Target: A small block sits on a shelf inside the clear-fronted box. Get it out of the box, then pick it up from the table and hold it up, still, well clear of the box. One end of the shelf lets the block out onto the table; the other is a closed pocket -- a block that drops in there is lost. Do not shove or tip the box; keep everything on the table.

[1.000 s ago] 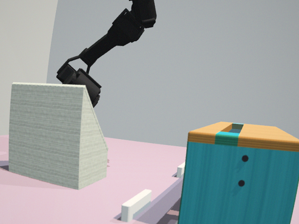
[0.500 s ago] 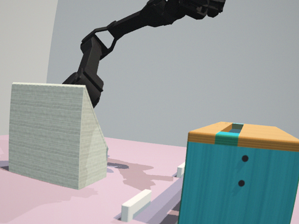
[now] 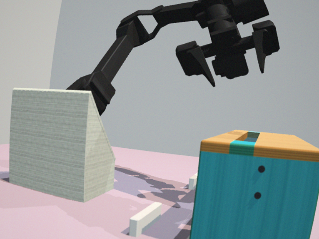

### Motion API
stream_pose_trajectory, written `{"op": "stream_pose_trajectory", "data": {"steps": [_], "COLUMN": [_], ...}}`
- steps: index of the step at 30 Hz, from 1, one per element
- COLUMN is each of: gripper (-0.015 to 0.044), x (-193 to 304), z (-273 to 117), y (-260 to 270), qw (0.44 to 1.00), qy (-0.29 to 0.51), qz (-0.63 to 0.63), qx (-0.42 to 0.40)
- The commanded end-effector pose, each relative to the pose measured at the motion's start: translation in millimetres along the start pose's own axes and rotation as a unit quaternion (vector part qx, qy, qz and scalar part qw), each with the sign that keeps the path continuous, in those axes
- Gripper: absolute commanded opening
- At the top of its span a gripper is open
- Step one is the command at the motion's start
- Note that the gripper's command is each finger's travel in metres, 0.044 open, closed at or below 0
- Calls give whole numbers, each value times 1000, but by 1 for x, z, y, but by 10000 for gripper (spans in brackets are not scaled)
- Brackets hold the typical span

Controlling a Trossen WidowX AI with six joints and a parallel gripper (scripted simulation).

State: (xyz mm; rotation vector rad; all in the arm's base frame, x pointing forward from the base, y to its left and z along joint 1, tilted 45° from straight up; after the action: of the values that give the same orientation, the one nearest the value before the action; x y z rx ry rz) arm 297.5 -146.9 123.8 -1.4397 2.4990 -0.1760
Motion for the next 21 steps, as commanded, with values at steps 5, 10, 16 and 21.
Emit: {"op": "stream_pose_trajectory", "data": {"steps": [5,10,16,21], "gripper": [400,400,400,400], "x": [-46,-46,-49,-54], "z": [16,16,22,28], "y": [39,39,41,43], "qw": [971,971,971,971], "qy": [-138,-138,-138,-138], "qz": [-68,-68,-68,-68], "qx": [-182,-182,-181,-181]}}
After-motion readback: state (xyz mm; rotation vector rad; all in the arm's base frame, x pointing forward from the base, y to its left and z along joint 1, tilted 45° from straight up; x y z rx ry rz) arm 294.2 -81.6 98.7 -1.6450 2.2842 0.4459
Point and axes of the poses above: the point midway between the two fingers, 35 mm back from their tips, its own z axis out along the fingers, its own y axis across the jaws, x = y × z, the point moved 1 cm from there along -z, back along the fingers, and after that the axes turned 8 degrees about z, right-handed, at the moved point
